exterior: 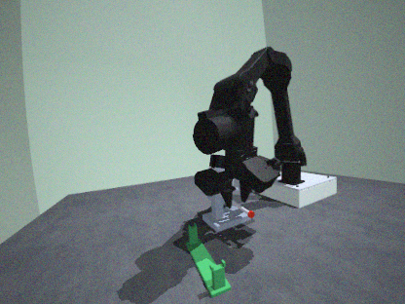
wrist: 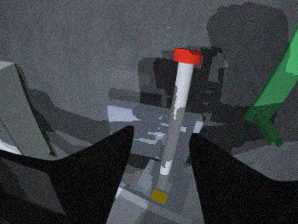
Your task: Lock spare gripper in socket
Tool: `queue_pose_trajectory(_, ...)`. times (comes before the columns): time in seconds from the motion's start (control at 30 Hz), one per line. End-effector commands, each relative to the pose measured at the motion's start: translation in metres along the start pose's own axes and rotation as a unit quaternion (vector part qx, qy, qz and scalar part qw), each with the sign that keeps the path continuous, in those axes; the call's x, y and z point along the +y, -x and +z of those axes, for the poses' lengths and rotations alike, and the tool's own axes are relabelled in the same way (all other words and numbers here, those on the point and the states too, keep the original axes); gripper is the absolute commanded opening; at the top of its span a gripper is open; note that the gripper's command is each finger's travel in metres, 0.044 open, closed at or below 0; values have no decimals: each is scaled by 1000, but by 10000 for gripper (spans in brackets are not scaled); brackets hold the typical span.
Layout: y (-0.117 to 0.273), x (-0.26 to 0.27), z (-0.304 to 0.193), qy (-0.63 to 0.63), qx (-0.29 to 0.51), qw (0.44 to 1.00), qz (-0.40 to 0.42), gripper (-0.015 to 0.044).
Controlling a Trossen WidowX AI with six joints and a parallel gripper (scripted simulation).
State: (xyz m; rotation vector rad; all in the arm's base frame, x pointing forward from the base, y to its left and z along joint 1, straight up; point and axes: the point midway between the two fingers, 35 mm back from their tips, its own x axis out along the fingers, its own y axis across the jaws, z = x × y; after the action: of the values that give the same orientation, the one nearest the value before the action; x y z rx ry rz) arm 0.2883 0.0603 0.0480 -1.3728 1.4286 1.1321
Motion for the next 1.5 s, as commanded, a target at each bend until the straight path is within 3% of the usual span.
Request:
queue_pose_trajectory(0.0,9,0,4,-1,-1,1000,-1,200)
queue_pose_trajectory(0.8,68,14,29,11,17,1000,13,200)
queue_pose_trajectory(1.1,61,14,26,12,18,1000,14,436)
queue_pose_trajectory(1.47,61,14,26,12,18,1000,14,440)
